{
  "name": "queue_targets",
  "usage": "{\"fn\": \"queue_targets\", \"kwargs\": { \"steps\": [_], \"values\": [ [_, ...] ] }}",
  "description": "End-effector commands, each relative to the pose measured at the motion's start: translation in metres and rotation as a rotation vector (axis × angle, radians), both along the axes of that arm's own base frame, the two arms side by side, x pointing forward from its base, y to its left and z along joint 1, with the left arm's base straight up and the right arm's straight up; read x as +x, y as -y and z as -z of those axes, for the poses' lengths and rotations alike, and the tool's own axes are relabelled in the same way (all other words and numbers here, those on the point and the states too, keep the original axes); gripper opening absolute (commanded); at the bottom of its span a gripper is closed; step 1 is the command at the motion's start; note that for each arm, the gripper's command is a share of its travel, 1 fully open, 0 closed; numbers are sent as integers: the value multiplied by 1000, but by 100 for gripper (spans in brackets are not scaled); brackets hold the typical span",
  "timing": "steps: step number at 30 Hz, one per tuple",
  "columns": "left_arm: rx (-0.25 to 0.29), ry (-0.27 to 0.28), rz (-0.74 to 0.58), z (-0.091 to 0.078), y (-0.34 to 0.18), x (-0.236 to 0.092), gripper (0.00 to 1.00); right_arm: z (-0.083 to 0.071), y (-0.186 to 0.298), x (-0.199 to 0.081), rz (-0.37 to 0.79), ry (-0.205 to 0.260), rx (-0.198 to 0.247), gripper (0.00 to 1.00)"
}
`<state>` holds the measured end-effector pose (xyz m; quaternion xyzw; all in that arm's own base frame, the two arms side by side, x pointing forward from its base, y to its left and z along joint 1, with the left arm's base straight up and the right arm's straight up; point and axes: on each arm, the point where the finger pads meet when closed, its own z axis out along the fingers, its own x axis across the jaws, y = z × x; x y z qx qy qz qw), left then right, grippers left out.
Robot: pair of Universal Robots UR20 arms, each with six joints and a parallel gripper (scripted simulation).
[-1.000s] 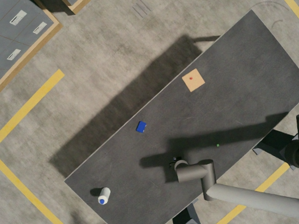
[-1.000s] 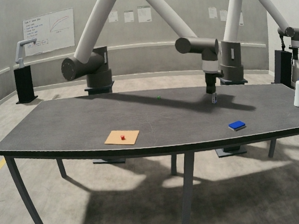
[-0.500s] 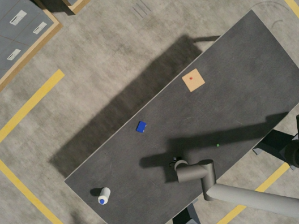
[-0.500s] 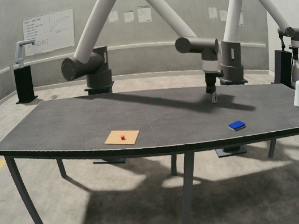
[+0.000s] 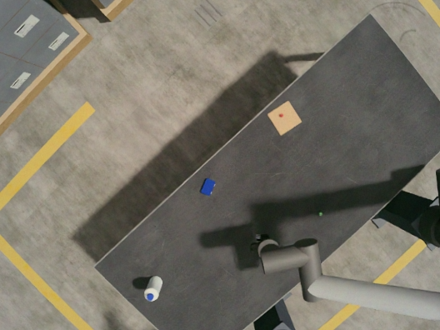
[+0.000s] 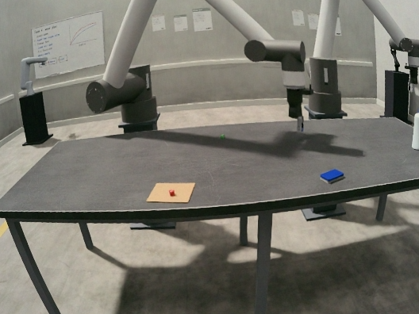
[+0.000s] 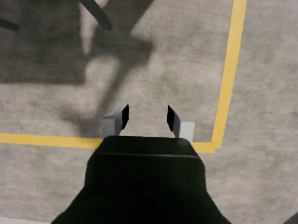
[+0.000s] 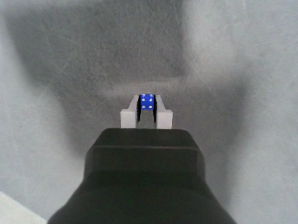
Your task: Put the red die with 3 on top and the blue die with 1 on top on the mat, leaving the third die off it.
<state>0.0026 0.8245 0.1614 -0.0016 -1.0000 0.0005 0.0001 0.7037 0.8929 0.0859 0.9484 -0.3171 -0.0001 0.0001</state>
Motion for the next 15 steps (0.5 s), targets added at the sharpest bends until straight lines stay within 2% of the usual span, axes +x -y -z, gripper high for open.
{"fn": "queue_targets", "kwargs": {
  "steps": [1,15],
  "values": [
    [1,0,0,-1,0,0,100,-32,0,0,0,0,0,34],
    [1,0,0,-1,0,0,100,-36,0,0,-1,0,0,34]
  ]
}}
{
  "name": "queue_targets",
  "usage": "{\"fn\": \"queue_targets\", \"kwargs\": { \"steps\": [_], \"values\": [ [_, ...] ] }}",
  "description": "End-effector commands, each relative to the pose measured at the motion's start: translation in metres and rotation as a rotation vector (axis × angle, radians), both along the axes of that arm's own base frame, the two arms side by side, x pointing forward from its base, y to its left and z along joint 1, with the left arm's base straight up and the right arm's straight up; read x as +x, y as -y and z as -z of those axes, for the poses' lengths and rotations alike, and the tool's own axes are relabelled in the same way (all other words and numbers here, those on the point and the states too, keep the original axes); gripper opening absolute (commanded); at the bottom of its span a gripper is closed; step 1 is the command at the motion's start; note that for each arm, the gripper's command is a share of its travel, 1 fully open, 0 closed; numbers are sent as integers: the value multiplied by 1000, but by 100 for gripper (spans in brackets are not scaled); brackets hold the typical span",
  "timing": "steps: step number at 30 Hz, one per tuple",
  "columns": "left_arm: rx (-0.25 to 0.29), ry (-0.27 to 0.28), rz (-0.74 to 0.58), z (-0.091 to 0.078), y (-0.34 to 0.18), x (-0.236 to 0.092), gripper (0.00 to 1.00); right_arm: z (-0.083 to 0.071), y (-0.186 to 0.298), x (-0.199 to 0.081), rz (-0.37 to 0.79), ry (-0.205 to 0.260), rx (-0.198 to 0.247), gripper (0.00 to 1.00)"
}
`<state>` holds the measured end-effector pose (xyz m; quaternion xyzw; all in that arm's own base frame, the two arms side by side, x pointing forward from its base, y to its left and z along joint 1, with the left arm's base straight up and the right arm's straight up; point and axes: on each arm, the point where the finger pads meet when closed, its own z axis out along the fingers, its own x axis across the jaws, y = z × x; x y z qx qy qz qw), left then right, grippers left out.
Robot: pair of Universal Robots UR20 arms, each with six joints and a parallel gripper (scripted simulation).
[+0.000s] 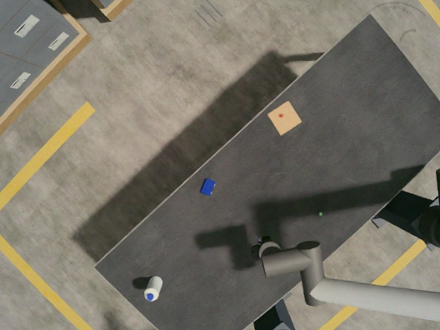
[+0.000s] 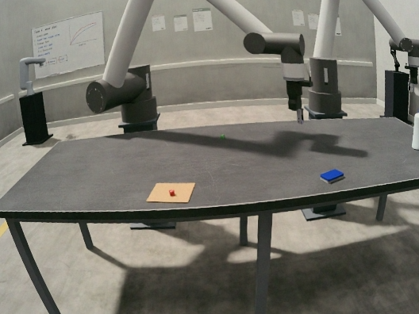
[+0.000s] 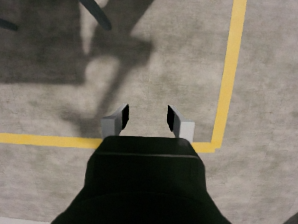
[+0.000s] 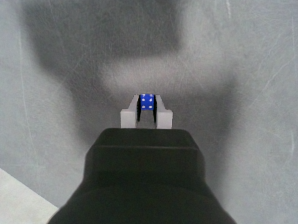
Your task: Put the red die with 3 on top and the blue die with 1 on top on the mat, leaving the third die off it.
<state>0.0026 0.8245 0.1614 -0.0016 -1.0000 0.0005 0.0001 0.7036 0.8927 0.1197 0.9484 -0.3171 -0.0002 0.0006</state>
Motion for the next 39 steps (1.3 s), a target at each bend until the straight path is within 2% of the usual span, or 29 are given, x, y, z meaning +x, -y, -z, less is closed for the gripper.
{"fn": "queue_targets", "kwargs": {
  "steps": [1,5,9,11,15,17,26,29,31,37,39],
  "values": [
    [1,0,0,-1,0,0,100,-2,-1,0,-4,1,1,34],
    [1,0,0,-1,0,0,100,-2,-2,0,-41,1,1,34],
    [1,0,0,-1,0,0,100,-1,-5,-1,-143,1,1,34],
    [1,0,0,-1,0,0,100,-1,-5,-1,-143,1,1,34],
    [1,0,0,-1,0,0,100,-1,-9,-3,-298,1,1,34],
    [1,0,0,-1,0,0,100,-1,-9,-3,-323,1,1,34],
    [1,0,0,-1,0,0,100,0,-15,-6,-579,0,1,34],
    [1,0,0,-1,0,0,100,0,-15,-6,-580,0,1,34],
    [1,0,0,-1,0,0,100,0,-16,-8,-693,0,1,34],
    [1,0,0,-1,0,0,100,0,-18,-9,-816,0,1,34],
    [1,0,0,-1,0,0,100,0,-19,-10,-894,0,1,34]
  ]
}}
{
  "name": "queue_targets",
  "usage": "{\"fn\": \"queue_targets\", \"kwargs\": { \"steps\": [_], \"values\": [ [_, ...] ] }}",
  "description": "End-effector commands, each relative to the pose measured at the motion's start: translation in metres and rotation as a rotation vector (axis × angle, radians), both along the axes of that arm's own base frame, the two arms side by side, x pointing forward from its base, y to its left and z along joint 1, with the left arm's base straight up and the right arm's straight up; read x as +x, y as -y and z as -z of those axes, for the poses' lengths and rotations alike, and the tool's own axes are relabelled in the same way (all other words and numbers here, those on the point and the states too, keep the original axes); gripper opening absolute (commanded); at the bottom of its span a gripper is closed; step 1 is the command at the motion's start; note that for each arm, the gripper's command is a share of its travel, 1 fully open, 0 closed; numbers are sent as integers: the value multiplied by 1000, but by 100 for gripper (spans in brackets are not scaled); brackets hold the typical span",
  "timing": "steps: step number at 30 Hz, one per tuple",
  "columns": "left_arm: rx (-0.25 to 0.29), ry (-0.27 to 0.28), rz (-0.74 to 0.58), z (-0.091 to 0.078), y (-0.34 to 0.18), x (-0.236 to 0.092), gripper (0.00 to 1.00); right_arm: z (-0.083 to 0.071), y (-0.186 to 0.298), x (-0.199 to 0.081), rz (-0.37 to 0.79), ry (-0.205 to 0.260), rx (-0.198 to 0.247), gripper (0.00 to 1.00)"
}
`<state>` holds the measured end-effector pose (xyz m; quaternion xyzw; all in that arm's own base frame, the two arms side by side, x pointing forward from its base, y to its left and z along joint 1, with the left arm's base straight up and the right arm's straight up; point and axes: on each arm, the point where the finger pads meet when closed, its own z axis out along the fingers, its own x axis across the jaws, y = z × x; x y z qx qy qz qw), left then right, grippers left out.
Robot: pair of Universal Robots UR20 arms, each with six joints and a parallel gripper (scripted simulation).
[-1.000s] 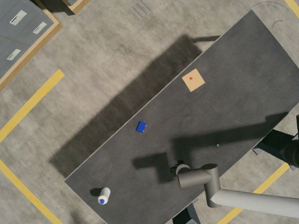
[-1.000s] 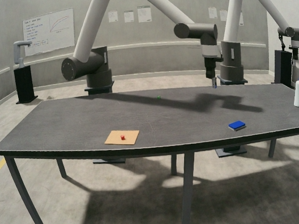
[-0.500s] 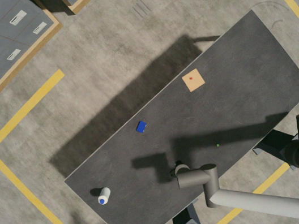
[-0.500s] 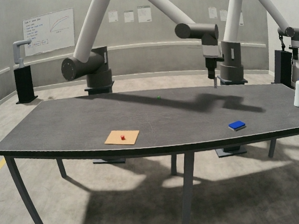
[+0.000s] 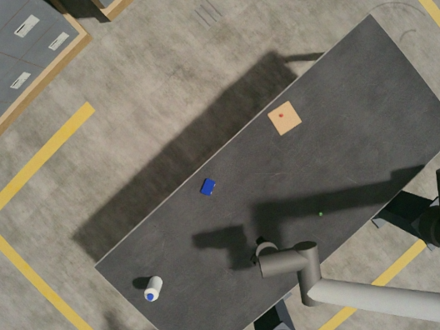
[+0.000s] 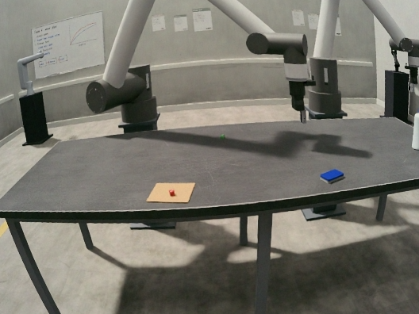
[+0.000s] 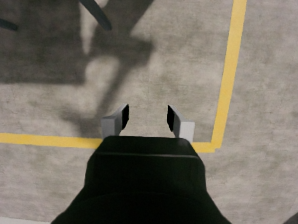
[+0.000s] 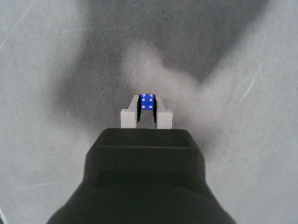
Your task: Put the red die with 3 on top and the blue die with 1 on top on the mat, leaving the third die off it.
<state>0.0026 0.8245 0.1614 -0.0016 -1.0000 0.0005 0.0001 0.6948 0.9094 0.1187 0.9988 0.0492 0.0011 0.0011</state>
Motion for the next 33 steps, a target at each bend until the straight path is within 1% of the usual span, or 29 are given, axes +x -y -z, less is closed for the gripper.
{"fn": "queue_targets", "kwargs": {
  "steps": [1,2,4,6,7,8,11,12,15,16,17,21,23,25,31,33],
  "values": [
    [1,0,0,-1,0,0,100,-1,-2,-2,-158,-2,2,34],
    [1,0,0,-1,0,0,100,-1,-3,-2,-201,-2,2,34],
    [1,0,0,-1,0,0,100,0,-3,-3,-246,-2,2,34],
    [1,0,0,-1,0,0,100,0,-3,-3,-246,-2,2,34],
    [1,0,0,-1,0,0,100,0,-3,-4,-329,-3,2,34],
    [1,0,0,-1,0,0,100,0,-4,-4,-337,-3,2,34],
    [1,0,0,-1,0,0,100,0,-4,-5,-419,-3,1,34],
    [1,0,0,-1,0,0,100,0,-4,-5,-430,-3,1,34],
    [1,0,0,-1,0,0,100,0,-4,-5,-524,-3,1,34],
    [1,0,0,-1,0,0,100,0,-4,-5,-525,-3,1,34],
    [1,0,0,-1,0,0,100,0,-4,-6,-576,-3,1,34],
    [1,0,0,-1,0,0,100,1,-4,-7,-680,-3,1,34],
    [1,0,0,-1,0,0,100,1,-4,-7,-680,-3,1,34],
    [1,0,0,-1,0,0,100,1,-4,-7,-778,-3,1,34],
    [1,0,0,-1,0,0,100,1,-3,-7,-913,-3,1,34],
    [1,0,0,-1,0,0,100,1,-3,-7,-979,-3,1,34]
  ]
}}
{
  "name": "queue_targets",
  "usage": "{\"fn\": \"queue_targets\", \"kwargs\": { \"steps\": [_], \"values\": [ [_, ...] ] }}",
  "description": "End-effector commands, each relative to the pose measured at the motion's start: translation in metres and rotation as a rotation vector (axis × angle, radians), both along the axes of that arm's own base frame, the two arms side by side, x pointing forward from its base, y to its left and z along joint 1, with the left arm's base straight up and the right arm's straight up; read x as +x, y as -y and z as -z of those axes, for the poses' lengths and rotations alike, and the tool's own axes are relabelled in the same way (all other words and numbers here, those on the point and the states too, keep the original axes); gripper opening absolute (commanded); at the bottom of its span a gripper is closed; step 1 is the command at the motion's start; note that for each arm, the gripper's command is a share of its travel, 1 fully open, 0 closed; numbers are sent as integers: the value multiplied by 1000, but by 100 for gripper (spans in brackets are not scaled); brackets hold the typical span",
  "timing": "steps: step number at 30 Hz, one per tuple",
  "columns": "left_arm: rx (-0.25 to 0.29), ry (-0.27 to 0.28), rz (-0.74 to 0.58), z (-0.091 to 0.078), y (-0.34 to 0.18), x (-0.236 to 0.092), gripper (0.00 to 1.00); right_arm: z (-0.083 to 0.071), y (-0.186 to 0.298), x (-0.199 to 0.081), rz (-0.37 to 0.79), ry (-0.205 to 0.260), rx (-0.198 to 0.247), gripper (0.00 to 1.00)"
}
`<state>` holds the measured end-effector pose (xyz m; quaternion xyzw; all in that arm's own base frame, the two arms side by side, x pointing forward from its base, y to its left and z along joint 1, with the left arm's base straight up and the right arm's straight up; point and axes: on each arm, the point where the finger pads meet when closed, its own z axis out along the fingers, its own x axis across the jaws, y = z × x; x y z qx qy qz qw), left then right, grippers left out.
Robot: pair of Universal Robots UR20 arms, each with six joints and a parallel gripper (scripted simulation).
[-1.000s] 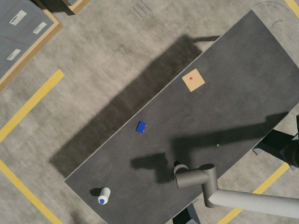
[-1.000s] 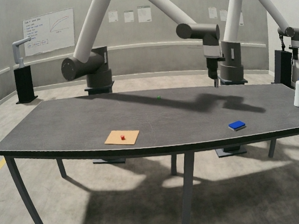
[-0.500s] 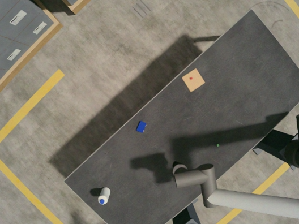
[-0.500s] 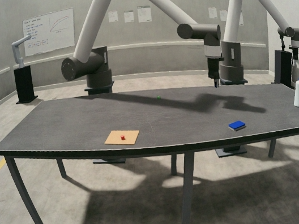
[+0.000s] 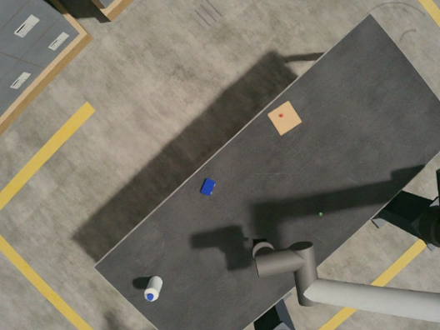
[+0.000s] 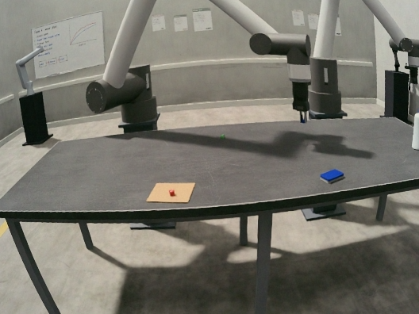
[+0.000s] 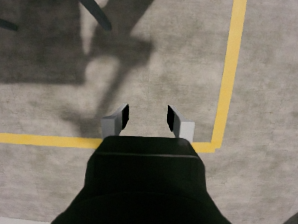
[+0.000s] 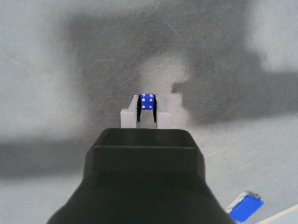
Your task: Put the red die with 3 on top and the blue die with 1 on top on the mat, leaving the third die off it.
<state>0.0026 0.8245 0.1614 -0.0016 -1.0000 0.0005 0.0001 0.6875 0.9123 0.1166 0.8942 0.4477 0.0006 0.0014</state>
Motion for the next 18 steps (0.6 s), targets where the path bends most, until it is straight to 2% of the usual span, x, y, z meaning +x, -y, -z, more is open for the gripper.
{"fn": "queue_targets", "kwargs": {
  "steps": [1,5,7,8,17,18],
  "values": [
    [1,0,0,-1,0,0,100,-1,0,0,-174,-3,2,34],
    [1,0,0,-1,0,0,100,0,1,0,-276,-3,2,34],
    [1,0,0,-1,0,0,100,0,1,0,-276,-3,2,34],
    [1,0,0,-1,0,0,100,0,2,0,-355,-3,2,34],
    [1,0,0,-1,0,0,100,0,4,2,-555,-3,1,34],
    [1,0,0,-1,0,0,100,1,4,2,-607,-3,1,34]
  ]
}}
